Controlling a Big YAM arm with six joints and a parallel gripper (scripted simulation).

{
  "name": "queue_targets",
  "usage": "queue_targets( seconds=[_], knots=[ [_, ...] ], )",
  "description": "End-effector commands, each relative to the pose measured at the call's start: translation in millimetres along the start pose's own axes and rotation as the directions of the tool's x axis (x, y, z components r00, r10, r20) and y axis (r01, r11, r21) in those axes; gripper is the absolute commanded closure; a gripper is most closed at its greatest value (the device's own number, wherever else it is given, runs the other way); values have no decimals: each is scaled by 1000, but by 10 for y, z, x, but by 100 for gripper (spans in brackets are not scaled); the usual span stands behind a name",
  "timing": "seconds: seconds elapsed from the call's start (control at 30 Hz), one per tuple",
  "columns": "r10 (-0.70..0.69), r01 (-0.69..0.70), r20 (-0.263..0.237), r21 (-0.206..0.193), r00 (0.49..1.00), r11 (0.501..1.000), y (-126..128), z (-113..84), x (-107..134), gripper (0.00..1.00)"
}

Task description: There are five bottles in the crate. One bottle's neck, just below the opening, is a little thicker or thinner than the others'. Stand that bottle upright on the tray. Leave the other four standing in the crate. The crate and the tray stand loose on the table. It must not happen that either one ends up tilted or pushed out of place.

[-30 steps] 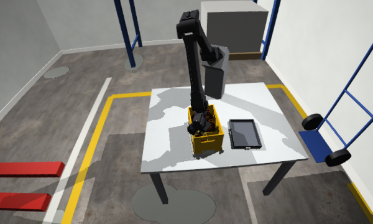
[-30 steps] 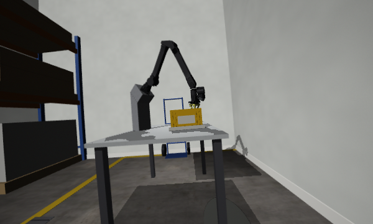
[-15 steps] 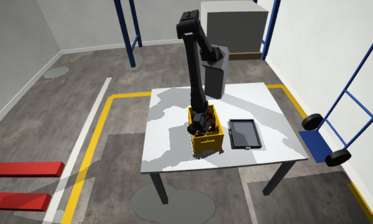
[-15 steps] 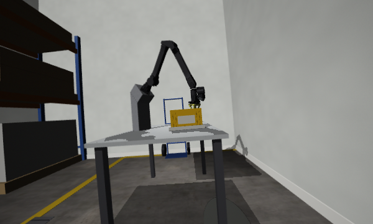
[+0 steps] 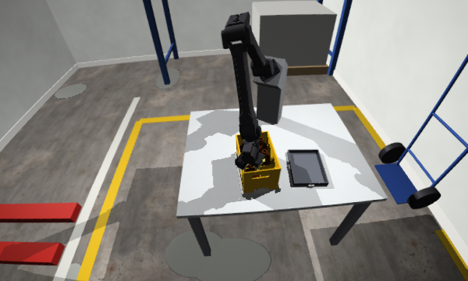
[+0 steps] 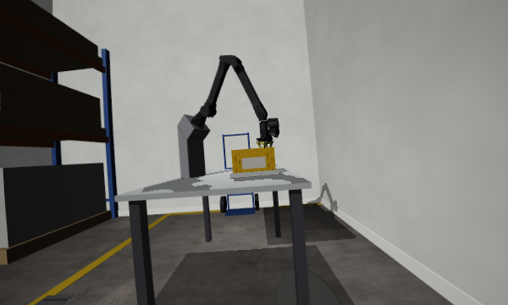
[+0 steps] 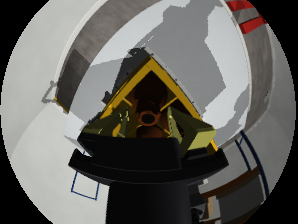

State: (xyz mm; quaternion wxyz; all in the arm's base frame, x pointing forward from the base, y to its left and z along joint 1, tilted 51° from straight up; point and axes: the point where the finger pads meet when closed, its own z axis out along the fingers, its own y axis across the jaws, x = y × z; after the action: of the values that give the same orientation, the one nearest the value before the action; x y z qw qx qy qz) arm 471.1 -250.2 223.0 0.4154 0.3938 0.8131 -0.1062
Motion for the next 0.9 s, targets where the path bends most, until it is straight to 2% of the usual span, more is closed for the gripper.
queue_targets(
  seconds=[0.0, 0.6, 0.77, 0.87],
  knots=[
    [3, -3, 16, 3, 1000, 1000, -21, 35, -111, 39],
    [3, -4, 16, 2, 1000, 1000, -20, 30, -113, 39],
    [6, -6, 26, -5, 1000, 1000, -10, -130, -145, 39],
    [5, -5, 23, -5, 1000, 1000, -4, -138, -123, 39]
  ],
)
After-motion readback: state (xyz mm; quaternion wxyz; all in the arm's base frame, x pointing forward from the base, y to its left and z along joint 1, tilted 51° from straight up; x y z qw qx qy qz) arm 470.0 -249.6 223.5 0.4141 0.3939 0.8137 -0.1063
